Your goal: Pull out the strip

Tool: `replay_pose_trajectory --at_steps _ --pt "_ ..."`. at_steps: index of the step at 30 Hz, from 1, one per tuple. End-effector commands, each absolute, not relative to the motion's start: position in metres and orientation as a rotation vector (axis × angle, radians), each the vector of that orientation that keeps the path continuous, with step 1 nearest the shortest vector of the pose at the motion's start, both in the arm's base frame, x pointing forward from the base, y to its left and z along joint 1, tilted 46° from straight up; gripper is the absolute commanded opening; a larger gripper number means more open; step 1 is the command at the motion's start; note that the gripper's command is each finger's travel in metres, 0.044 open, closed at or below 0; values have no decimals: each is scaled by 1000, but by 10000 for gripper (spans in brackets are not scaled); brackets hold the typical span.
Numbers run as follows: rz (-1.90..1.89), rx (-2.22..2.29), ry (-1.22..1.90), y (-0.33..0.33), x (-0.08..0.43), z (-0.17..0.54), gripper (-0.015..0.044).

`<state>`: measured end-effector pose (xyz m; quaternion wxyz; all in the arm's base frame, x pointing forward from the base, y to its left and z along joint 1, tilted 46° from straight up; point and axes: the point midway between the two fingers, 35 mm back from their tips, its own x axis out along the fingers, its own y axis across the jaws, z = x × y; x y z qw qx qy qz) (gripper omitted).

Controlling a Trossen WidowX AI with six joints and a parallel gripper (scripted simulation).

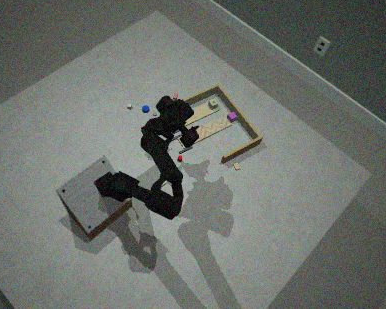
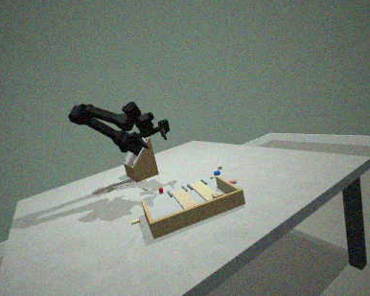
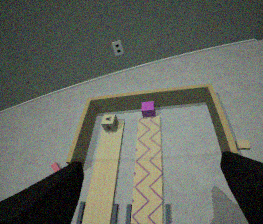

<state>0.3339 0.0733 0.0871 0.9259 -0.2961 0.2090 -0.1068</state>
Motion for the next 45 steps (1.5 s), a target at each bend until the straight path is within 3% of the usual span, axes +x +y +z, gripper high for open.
replay_pose_trajectory --at_steps 1,16,31,45 --pt "-204 -773 527 61 314 55 400" --pt "-204 -773 527 61 314 55 400" --pt "-327 -614 937 86 387 -21 6" --pt "-668 -483 1312 73 404 -92 0"
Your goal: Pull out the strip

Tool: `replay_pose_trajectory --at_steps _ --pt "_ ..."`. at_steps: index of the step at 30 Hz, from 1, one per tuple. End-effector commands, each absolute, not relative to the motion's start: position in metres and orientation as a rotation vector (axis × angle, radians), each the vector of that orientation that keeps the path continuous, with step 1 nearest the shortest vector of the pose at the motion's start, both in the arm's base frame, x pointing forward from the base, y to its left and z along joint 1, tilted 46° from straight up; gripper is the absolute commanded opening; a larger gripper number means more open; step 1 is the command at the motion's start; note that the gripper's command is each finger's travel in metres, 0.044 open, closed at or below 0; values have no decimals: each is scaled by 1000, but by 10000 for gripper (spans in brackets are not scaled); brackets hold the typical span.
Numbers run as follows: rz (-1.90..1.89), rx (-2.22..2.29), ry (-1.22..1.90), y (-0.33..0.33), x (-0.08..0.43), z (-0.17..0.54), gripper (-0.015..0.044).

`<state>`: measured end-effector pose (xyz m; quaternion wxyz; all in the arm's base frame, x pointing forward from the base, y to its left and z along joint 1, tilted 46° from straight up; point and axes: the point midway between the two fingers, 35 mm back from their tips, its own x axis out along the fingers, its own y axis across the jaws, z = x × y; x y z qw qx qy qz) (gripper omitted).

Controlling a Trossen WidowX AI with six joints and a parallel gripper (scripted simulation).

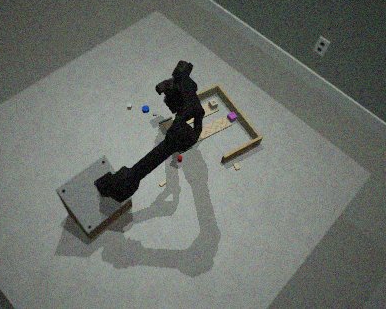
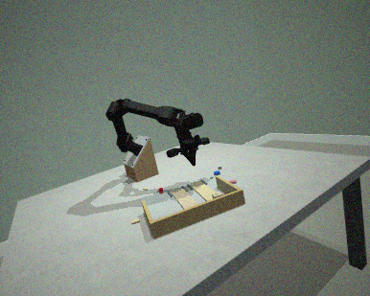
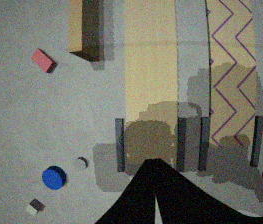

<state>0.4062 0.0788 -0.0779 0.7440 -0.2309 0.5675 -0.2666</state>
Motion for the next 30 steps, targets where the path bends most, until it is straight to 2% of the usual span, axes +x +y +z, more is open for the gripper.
replay_pose_trajectory --at_steps 1,30 --pt "-693 -478 1329 71 404 -95 0" --pt "-713 -475 1343 42 406 -122 0"
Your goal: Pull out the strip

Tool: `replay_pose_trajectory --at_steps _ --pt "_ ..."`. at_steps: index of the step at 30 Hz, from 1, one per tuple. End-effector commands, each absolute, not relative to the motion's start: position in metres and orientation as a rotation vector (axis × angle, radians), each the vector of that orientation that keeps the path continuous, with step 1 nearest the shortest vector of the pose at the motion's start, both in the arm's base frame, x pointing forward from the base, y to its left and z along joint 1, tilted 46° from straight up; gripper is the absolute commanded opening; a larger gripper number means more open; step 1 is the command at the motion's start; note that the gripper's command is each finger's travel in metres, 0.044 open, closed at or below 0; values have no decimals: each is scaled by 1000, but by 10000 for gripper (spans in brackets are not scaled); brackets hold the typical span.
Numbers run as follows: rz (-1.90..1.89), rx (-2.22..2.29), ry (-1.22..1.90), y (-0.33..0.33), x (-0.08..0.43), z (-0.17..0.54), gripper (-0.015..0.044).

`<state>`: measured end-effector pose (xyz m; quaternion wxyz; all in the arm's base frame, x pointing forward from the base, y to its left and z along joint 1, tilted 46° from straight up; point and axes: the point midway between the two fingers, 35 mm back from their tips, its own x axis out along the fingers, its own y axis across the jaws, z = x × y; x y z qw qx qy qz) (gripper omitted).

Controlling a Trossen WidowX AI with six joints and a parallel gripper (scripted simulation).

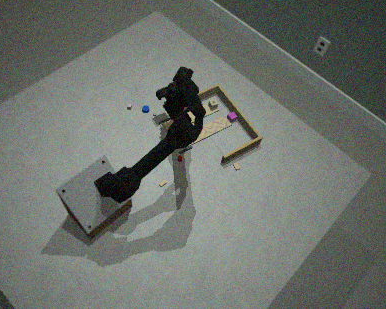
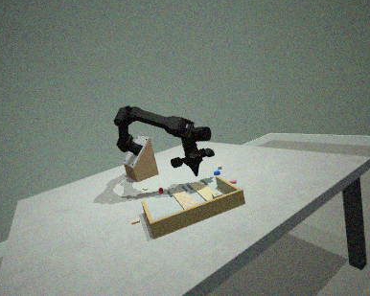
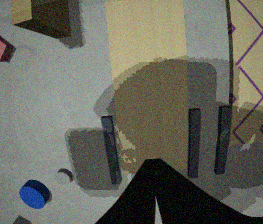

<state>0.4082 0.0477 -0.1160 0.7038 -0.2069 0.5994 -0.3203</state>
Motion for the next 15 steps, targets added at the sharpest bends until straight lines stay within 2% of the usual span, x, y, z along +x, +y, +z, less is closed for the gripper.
replay_pose_trajectory --at_steps 1,15 --pt "-713 -476 1343 41 406 -123 0" --pt "-715 -477 1342 23 406 -138 0"
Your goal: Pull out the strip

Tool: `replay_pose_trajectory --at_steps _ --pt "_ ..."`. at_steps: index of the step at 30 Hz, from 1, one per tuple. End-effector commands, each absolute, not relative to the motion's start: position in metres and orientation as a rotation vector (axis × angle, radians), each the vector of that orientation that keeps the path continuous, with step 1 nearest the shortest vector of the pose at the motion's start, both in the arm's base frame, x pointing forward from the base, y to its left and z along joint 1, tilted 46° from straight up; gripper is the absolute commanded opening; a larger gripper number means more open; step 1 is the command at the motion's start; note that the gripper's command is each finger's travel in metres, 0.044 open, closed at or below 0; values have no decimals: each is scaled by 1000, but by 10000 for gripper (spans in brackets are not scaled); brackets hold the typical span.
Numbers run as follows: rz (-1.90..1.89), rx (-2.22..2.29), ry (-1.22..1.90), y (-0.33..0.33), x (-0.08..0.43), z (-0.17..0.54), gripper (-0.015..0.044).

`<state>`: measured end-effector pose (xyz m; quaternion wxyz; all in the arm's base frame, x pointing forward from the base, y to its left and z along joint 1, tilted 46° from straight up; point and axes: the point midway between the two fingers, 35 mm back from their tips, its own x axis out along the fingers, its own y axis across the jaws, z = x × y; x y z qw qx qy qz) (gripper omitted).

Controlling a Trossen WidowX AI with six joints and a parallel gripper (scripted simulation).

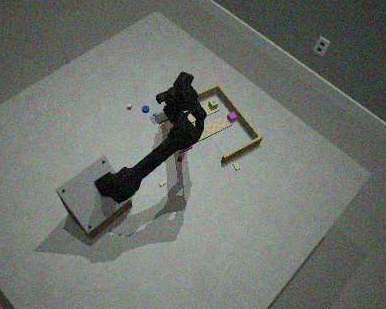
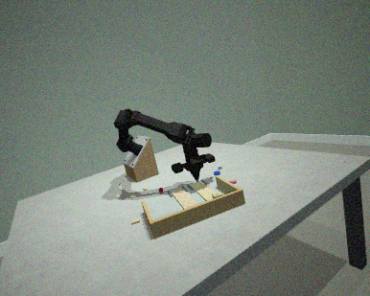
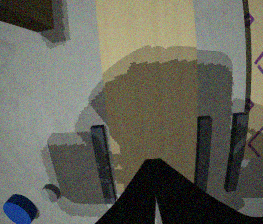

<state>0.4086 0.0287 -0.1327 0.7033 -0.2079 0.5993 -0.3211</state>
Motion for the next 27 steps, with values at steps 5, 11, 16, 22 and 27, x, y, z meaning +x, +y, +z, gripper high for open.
replay_pose_trajectory --at_steps 5,11,16,22,27 --pt "-716 -478 1342 17 405 -143 0" --pt "-716 -478 1342 16 405 -143 0" --pt "-716 -478 1342 16 405 -143 0" --pt "-716 -478 1342 16 405 -144 0" --pt "-716 -478 1342 15 405 -144 0"
